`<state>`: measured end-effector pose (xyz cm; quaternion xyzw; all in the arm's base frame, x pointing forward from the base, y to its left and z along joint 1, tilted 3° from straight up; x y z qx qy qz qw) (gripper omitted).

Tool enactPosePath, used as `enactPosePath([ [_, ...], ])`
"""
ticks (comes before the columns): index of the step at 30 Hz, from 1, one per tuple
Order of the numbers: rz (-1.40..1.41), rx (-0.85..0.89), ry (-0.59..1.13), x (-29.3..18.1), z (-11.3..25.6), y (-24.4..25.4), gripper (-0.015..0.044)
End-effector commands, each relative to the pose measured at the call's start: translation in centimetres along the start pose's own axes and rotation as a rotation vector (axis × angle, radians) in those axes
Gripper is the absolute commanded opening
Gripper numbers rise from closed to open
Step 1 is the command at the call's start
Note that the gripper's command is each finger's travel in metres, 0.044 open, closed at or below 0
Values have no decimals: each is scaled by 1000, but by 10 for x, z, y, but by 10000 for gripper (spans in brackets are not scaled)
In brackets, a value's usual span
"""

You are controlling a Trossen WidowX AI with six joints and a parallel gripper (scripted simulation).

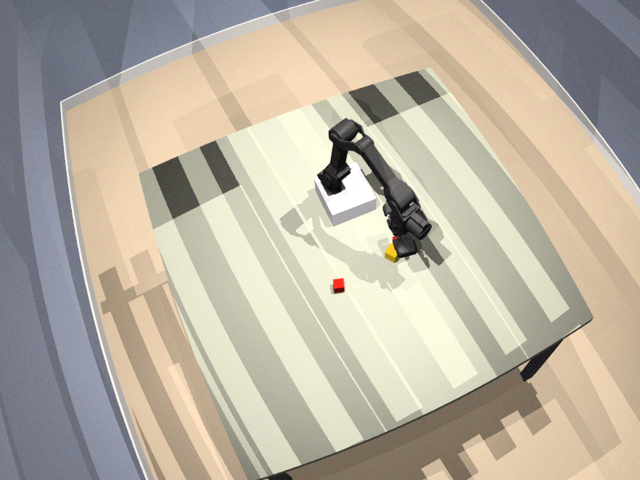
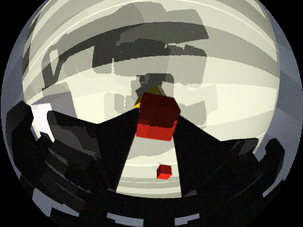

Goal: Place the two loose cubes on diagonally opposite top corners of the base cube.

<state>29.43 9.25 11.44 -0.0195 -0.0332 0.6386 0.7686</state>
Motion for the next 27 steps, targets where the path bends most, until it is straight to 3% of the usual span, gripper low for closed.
enactPosePath([
  [1, 10, -1, 4, 1, -8, 0, 105],
  [8, 17, -1, 3, 2, -24, 0, 105],
  [27, 11, -1, 3, 2, -26, 0, 105],
])
Point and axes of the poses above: the point midway between the two fingers, 35 mm back from their tips, its own z axis back along the fingers, its own y axis across the jaws, x = y × z, the point moved 5 cm from there along z, back along the fingers, and after that the axes turned 1 degree about z, right-handed, at the moved point
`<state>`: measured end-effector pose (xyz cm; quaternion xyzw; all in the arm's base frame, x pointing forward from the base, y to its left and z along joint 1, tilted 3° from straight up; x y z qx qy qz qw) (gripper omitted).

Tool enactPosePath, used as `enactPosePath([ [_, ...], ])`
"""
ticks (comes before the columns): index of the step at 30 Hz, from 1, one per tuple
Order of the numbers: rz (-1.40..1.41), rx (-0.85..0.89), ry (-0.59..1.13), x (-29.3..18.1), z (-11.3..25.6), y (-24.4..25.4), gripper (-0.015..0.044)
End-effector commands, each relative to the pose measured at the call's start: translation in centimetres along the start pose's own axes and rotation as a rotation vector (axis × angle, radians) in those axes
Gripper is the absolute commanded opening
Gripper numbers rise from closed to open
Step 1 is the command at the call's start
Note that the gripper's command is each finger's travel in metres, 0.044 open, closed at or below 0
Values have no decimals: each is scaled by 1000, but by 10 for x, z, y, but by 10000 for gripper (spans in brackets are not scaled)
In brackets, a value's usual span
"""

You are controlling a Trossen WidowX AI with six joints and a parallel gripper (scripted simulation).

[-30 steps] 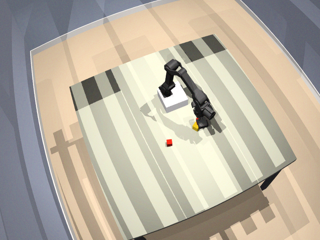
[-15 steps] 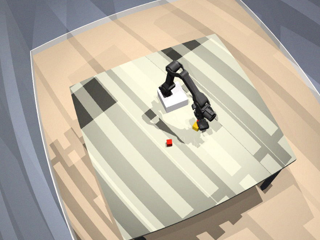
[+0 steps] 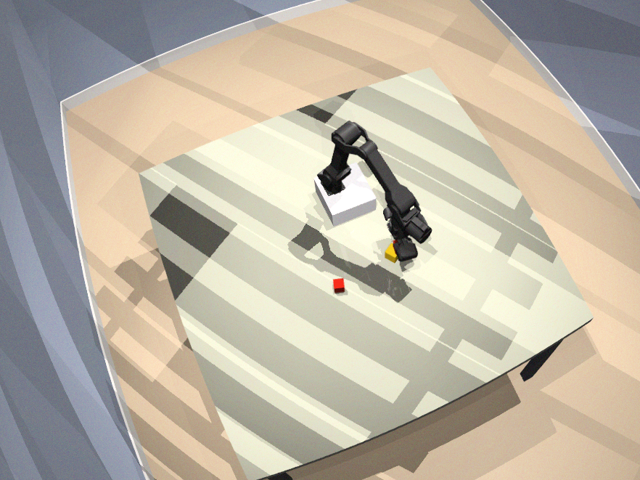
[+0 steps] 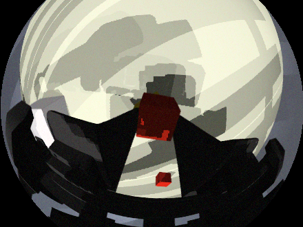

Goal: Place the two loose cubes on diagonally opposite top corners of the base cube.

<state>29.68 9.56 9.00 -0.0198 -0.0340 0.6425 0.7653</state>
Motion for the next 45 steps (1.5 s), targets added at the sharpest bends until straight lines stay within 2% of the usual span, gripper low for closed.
enactPosePath([
  [1, 0, 0, 5, -1, -1, 1, 105],
  [11, 0, 0, 5, -1, -1, 1, 105],
  [15, 0, 0, 5, -1, -1, 1, 205],
  [44, 4, 1, 1, 0, 30, 0, 205],
  [45, -5, 6, 3, -2, 27, 1, 231],
])
Point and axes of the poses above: the point midway between the two fingers, 35 mm back from their tips, its own z axis back along the fingers, its own y axis across the jaws, x = y × z, the point moved 5 cm from there along z, back along the fingers, and after that the axes turned 1 degree about z, right-handed, at the moved point
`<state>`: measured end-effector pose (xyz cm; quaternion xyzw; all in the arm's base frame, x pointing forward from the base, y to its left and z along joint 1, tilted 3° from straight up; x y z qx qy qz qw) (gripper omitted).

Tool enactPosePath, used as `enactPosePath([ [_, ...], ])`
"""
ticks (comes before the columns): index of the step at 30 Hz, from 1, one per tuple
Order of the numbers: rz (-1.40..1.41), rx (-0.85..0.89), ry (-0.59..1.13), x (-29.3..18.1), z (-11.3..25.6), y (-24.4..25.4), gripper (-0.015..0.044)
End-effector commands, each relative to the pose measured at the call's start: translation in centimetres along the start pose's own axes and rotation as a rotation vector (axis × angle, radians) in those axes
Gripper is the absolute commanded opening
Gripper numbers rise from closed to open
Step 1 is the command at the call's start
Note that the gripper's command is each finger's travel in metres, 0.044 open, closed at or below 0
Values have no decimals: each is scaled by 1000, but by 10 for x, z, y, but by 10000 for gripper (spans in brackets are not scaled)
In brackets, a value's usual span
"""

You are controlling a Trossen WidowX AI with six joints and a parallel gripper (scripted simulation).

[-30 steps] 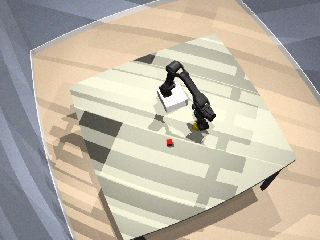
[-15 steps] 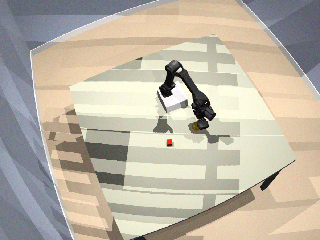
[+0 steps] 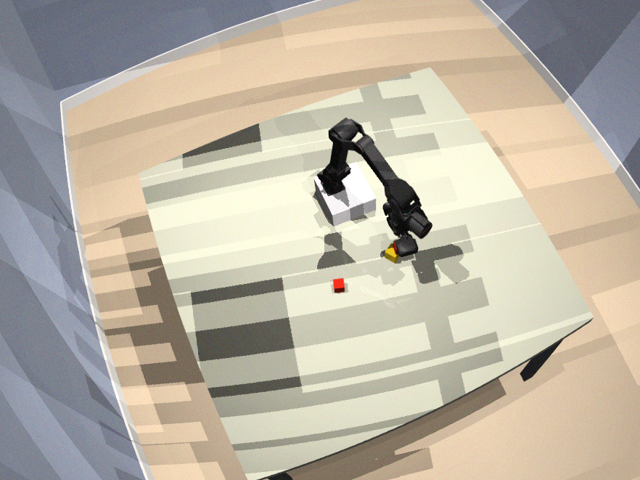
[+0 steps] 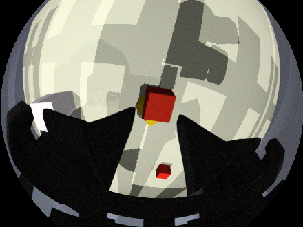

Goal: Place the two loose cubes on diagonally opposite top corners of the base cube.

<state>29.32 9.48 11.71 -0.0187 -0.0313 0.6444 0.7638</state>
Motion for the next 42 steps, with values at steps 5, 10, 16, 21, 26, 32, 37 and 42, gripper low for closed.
enactPosePath([
  [5, -283, -1, 3, -31, 6, -20, 265],
  [10, -602, -4, 6, -69, 13, -38, 265],
  [16, -984, -10, 8, -119, 22, -53, 265],
  [21, -1303, -16, 9, -162, 30, -59, 265],
  [26, -1621, -24, 8, -206, 38, -59, 265],
  [32, -1714, -26, 7, -219, 41, -58, 265],
  [37, -1714, -26, 7, -220, 15, -59, 265],
  [42, -1714, -26, 7, -221, -21, -58, 265],
])
Point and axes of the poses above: the point midway between the two fingers, 35 mm back from their tips, its own z axis back along the fingers, its own y axis across the jaws, x = y × z, the point moved 5 cm from there along z, back along the fingers, and after that the axes turned 1 degree about z, right-handed, at the moved point
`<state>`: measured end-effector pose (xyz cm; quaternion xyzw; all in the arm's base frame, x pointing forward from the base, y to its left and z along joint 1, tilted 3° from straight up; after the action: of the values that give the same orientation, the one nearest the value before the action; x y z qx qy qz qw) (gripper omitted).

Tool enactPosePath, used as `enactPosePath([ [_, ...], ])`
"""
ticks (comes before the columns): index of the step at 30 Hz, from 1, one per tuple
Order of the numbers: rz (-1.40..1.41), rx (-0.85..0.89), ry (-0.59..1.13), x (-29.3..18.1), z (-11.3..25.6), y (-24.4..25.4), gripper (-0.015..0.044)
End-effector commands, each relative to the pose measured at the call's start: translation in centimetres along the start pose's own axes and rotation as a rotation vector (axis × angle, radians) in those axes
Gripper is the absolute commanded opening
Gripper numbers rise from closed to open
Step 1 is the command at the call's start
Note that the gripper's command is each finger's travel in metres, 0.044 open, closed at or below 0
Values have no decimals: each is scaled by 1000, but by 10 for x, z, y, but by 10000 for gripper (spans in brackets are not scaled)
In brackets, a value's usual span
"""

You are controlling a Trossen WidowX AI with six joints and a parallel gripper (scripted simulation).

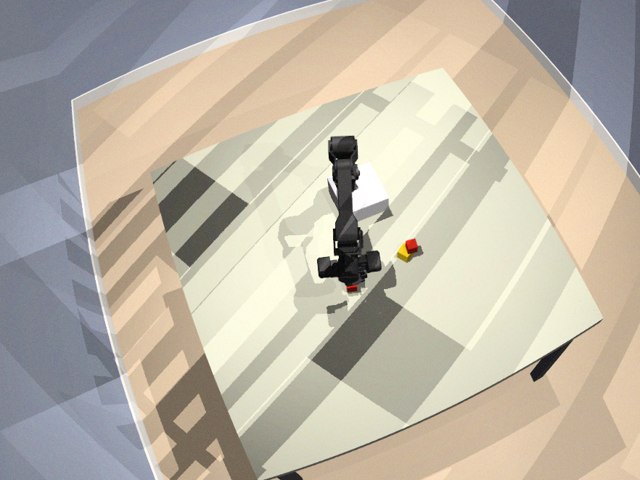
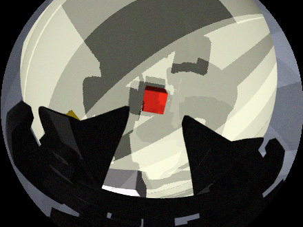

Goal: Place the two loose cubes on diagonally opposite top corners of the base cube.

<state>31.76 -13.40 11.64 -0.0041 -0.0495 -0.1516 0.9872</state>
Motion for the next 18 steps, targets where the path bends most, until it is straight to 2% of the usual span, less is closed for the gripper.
enactPosePath([
  [1, -9, 6, 21, -5, -21, 1, 265],
  [18, -9, 6, 21, -6, -44, 1, 265],
])
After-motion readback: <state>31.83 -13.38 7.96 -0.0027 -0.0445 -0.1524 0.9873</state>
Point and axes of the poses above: the point midway between the two fingers, 35 mm back from their tips, its own z axis back along the fingers, its own y axis across the jaws, x = y × z, the point moved 5 cm from there along z, back along the fingers, and after that the axes turned 1 degree about z, right-handed, at the moved point
